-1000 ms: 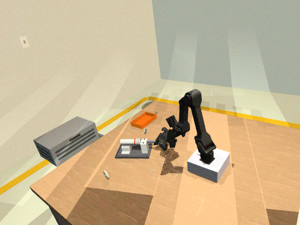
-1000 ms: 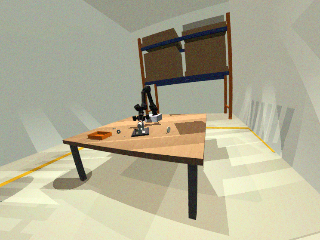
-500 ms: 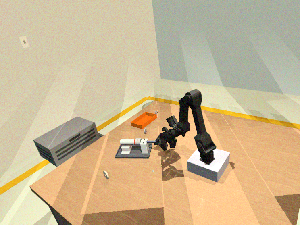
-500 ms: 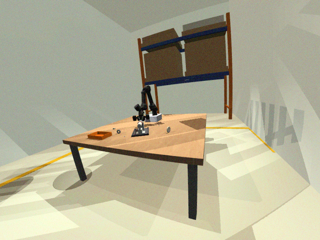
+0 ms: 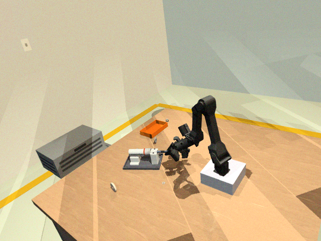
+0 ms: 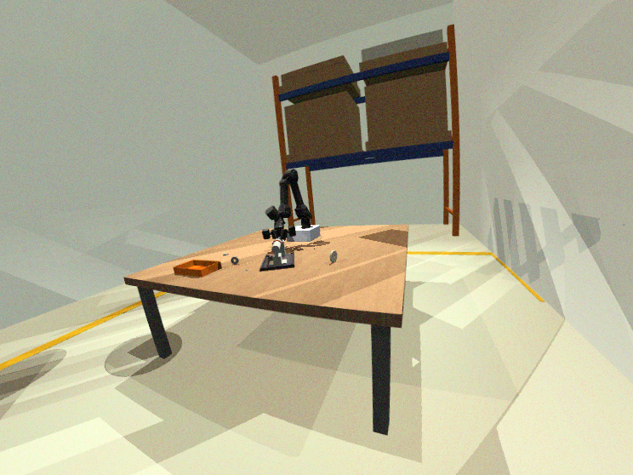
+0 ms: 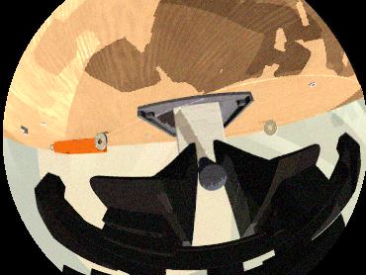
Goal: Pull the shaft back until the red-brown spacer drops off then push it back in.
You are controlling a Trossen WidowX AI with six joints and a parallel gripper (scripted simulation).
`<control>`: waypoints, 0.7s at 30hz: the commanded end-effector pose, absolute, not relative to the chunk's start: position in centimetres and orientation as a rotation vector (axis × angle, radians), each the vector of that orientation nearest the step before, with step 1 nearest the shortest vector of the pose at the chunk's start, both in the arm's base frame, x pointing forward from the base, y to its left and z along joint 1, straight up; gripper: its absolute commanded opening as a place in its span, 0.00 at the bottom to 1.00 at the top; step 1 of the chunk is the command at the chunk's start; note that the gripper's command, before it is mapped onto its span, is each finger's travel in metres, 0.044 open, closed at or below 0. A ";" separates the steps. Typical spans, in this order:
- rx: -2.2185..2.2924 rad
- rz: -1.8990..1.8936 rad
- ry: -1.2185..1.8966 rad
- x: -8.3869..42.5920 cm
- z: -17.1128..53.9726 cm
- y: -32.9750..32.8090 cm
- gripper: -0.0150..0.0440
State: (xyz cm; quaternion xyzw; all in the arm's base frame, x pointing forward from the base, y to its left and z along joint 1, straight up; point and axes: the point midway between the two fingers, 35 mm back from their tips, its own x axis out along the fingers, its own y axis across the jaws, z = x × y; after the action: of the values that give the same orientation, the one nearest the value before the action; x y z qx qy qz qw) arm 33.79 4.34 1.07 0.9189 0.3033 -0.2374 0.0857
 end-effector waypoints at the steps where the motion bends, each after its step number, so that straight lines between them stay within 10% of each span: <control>1: 2.736 -0.705 0.906 33.7 1.1 4.3 0.25; 21: 2.739 -0.708 0.904 33.6 1.1 4.2 0.25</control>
State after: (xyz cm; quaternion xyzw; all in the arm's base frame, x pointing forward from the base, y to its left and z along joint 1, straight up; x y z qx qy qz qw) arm 33.61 4.21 1.06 0.9188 0.3033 -0.2375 0.0857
